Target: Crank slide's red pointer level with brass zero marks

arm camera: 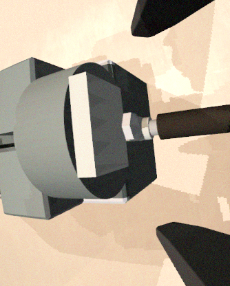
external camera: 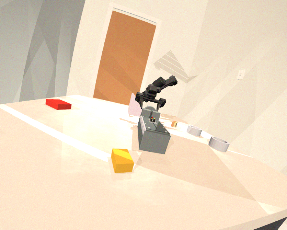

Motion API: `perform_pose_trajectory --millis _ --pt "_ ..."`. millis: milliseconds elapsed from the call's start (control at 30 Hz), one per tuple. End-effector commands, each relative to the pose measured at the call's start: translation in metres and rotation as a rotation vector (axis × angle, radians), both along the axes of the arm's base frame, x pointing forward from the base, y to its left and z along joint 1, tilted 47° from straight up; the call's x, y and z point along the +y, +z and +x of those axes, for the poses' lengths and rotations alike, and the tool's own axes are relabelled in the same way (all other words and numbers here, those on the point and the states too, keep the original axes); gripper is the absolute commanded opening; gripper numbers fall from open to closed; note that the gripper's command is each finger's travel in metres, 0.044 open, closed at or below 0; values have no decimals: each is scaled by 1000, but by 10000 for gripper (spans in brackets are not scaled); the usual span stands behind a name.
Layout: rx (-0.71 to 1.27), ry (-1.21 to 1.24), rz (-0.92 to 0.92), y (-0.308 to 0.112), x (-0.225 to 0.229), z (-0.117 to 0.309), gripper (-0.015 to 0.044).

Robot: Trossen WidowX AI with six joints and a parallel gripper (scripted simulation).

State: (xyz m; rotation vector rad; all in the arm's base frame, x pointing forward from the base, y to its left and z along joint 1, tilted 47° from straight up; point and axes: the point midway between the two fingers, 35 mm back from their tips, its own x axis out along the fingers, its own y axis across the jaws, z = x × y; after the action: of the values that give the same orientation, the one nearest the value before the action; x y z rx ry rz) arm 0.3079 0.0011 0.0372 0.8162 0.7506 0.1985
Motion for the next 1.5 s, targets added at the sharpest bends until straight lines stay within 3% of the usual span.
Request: perform_pose_trajectory --millis 0,1233,1467 --pt "11 -8 2 -6 3 -1 440" --pt "11 -8 5 -45 44 0 440" --pt "11 -8 5 -45 44 0 256"
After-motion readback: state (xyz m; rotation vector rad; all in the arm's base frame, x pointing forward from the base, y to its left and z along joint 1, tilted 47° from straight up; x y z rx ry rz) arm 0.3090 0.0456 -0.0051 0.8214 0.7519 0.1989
